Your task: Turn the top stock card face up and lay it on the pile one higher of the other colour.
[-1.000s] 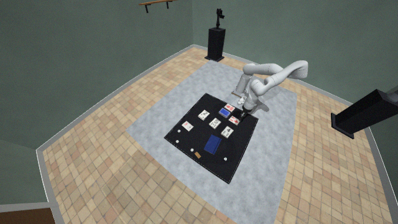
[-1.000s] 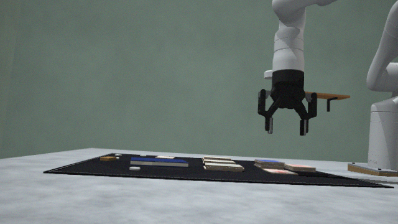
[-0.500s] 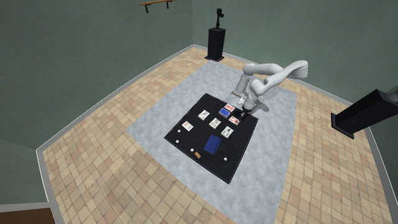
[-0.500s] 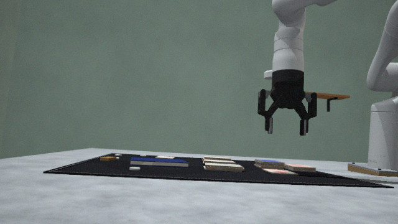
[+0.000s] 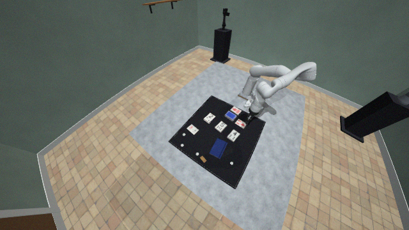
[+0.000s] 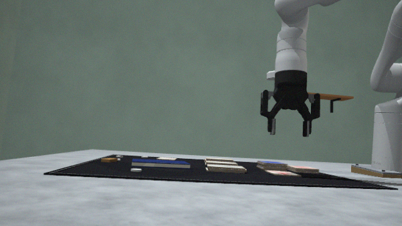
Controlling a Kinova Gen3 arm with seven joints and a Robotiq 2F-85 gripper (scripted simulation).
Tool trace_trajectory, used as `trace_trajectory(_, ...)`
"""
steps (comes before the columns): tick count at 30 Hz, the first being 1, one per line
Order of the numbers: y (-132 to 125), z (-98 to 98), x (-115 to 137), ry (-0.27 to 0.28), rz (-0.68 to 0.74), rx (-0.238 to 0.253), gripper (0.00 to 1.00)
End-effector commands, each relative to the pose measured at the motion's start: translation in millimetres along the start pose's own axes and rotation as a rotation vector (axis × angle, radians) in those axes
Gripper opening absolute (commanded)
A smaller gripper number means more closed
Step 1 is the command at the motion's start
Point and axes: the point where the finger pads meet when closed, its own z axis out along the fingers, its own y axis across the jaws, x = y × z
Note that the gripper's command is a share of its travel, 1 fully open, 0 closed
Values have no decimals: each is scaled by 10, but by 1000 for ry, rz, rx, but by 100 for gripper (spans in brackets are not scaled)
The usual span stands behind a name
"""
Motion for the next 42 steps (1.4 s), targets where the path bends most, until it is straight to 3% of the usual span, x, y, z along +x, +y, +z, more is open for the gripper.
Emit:
trace_trajectory(1,-3,-6,-1,-1,0,1,85)
trace_trajectory(21,7,15,34,2,-79,-6,85)
trace_trajectory(33,26,49,92,4,-218,-19,85)
trace_trajectory(42,50,93,165,5,-412,-35,85)
